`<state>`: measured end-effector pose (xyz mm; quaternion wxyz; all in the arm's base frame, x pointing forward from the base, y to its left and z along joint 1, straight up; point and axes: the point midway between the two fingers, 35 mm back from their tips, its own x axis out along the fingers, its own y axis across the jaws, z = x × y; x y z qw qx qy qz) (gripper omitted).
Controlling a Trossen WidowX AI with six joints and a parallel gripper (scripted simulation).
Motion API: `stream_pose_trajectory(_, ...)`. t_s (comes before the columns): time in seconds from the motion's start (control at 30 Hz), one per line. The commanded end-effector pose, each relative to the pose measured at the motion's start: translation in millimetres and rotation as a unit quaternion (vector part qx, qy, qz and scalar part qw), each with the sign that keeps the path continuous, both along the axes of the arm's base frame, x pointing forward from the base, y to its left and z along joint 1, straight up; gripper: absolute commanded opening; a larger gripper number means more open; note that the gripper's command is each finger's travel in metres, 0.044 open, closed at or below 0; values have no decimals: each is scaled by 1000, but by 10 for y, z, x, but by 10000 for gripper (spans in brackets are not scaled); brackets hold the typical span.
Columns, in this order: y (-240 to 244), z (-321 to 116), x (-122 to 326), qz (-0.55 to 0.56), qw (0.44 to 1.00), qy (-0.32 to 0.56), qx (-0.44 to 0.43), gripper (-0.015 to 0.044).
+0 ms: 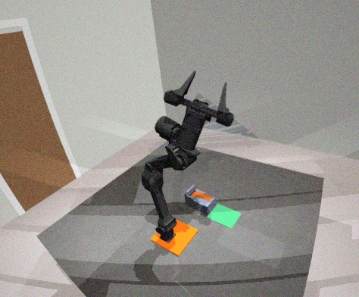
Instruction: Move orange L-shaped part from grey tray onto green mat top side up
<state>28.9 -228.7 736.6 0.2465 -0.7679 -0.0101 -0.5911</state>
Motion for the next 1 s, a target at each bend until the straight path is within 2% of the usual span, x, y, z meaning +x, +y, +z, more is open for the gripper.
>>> stream_pose_trajectory(0.0, -1, -6, 21, 2, 1000, 2, 1, 374)
stream_pose_trajectory(0.13, -177, -88, 138, 49, 998, -13, 47, 269)
stream_pose_trajectory(0.23, -523, -297, 419, 132, 980, -34, 144, 190)
stream_pose_trajectory(0.4, -969, -868, 1220, 275, 901, -59, 331, 180)
stream_pose_trajectory(0.53, -1065, -1467, 1928, 355, 802, -59, 477, 180)
stream_pose_trajectory(0.67, -897, -2130, 2618, 397, 685, -48, 610, 180)
stream_pose_trajectory(0.83, -385, -2985, 3293, 396, 529, -23, 750, 180)
stream_pose_trajectory(0.97, 194, -3659, 3616, 353, 411, 5, 841, 180)
